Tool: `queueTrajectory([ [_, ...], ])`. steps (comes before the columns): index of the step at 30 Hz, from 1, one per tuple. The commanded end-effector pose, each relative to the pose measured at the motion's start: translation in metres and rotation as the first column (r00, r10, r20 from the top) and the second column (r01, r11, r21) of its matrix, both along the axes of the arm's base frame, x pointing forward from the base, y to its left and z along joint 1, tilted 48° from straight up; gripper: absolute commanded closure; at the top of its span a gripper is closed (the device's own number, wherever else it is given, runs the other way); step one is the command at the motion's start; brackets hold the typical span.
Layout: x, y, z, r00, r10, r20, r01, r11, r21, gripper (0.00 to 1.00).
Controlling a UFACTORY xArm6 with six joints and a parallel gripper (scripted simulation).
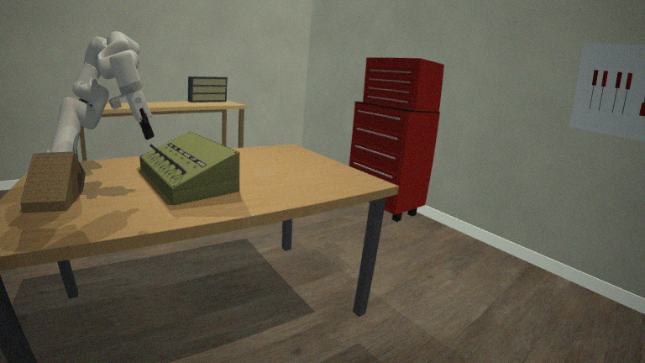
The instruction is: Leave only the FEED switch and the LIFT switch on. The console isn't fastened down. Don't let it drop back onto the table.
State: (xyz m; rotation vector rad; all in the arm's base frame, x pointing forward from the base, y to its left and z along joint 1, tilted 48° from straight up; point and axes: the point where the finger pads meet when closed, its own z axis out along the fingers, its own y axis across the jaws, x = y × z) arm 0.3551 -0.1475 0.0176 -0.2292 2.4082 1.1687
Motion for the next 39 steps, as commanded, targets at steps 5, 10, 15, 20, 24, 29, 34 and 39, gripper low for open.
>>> queueTrajectory([
  [5,0.0,-0.001,0.001,1.0,-0.002,0.002,0.002,1.0,-0.003,1.0],
  [10,0.0,-0.001,0.001,1.0,-0.002,0.002,0.002,1.0,-0.003,1.0],
  [15,0.0,-0.001,0.001,1.0,-0.002,0.002,0.002,1.0,-0.003,1.0],
  [20,0.0,-0.001,0.001,1.0,-0.002,0.002,0.002,1.0,-0.003,1.0],
  [24,0.001,-0.001,0.001,1.0,-0.002,0.002,0.002,1.0,-0.003,1.0],
  [29,0.001,0.001,-0.001,1.0,-0.002,0.002,0.002,1.0,-0.003,1.0],
  [34,0.004,0.006,-0.005,1.0,-0.002,0.002,0.002,1.0,-0.003,1.0],
  [39,0.006,0.011,-0.008,1.0,-0.002,0.002,0.002,1.0,-0.003,1.0],
])
